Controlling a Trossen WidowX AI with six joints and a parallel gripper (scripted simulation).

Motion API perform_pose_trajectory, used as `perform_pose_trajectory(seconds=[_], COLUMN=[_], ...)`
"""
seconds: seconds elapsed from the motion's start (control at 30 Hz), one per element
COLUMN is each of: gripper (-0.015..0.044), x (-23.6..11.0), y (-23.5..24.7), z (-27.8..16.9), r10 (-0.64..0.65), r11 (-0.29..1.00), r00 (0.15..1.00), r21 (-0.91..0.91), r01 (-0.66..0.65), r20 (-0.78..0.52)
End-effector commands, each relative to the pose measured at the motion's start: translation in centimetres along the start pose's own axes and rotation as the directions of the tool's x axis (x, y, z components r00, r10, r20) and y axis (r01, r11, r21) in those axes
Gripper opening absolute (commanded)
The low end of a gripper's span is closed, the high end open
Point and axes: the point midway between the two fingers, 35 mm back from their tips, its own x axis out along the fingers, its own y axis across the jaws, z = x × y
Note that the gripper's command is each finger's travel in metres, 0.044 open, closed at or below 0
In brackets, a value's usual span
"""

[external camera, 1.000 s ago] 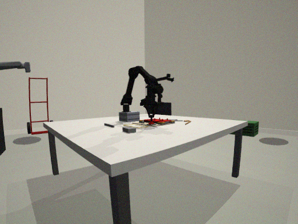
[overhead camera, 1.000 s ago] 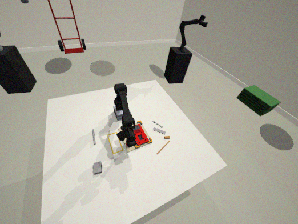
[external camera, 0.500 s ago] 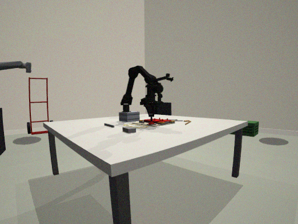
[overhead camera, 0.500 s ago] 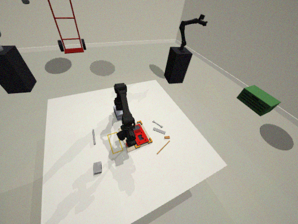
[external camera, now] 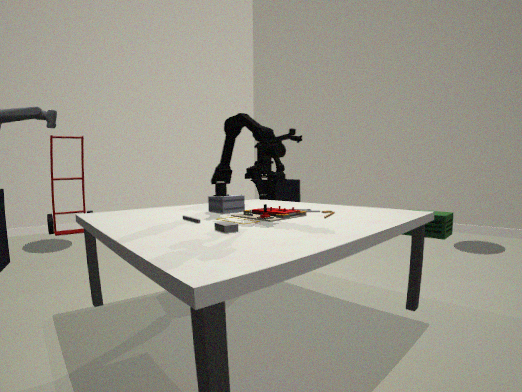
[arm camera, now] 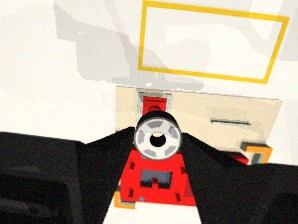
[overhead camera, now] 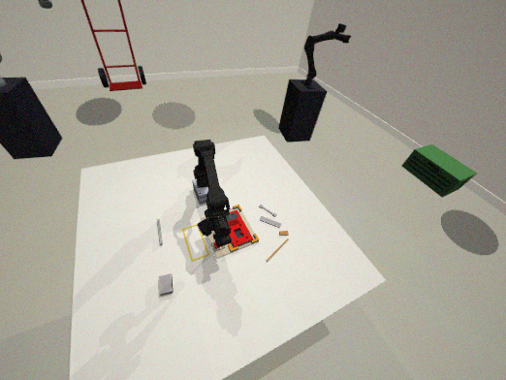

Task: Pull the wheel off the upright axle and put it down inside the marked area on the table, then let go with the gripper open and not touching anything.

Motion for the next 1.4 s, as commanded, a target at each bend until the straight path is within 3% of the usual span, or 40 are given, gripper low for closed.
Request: perform_pose_trajectory(seconds=[0.0,1.1,1.37], gripper=[0.0,0.0,0.0], x=[-1.7,-1.6,-0.8], y=[0.0,-5.9,-6.3], z=[0.0,9.3,9.7], r10=[0.012,0.007,0.007], r11=[1.0,1.0,1.0], r00=[1.0,1.0,1.0], r21=[0.0,0.0,0.0], r01=[-0.012,-0.007,-0.007], r20=[-0.003,0.004,0.004])
